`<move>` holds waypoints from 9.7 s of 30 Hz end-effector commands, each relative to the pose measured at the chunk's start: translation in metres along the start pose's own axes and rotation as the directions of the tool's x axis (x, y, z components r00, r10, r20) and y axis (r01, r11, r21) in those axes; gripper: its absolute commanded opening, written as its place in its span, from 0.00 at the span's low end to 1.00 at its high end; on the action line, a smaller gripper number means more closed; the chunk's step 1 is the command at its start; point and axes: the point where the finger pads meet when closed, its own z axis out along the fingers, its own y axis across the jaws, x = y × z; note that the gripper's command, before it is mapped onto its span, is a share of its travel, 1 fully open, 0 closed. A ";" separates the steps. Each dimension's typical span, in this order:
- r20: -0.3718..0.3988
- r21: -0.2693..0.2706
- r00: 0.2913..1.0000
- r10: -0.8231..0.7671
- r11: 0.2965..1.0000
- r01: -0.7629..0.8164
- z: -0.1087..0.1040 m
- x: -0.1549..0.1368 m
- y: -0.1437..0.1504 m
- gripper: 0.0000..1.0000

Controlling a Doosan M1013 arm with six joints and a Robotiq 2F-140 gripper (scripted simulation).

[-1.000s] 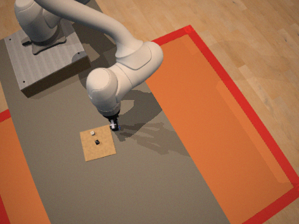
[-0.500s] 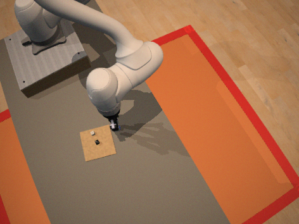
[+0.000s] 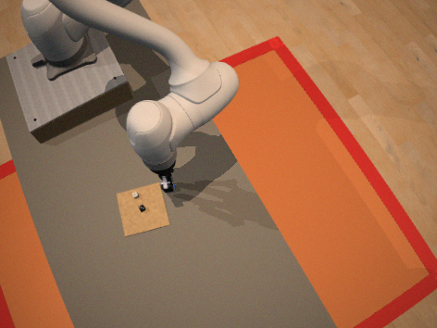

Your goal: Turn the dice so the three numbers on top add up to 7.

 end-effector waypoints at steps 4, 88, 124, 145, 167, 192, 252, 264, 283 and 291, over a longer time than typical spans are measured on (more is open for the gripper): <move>0.000 0.000 1.000 0.000 1.000 0.000 0.006 0.000 0.000 0.19; 0.000 0.000 1.000 0.000 1.000 0.000 0.016 0.000 0.000 0.07; 0.000 0.000 1.000 -0.001 1.000 0.001 -0.084 0.000 0.000 0.07; 0.000 0.000 0.733 -0.680 0.733 0.680 -0.080 0.014 0.009 0.07; 0.000 0.000 0.056 -0.998 0.056 0.998 -0.077 0.029 0.018 0.07; 0.401 -0.004 -0.043 -0.915 -0.049 0.999 -0.074 0.031 0.010 0.07; 0.883 0.000 -0.022 -0.469 -0.047 0.999 -0.043 0.029 -0.009 0.07; 0.883 0.000 -0.022 -0.469 -0.047 0.999 0.001 0.029 -0.009 0.07; 0.883 0.000 -0.022 -0.469 -0.047 0.999 0.011 0.029 -0.009 0.07; 0.883 0.000 -0.022 -0.469 -0.047 0.999 0.011 0.029 -0.009 0.07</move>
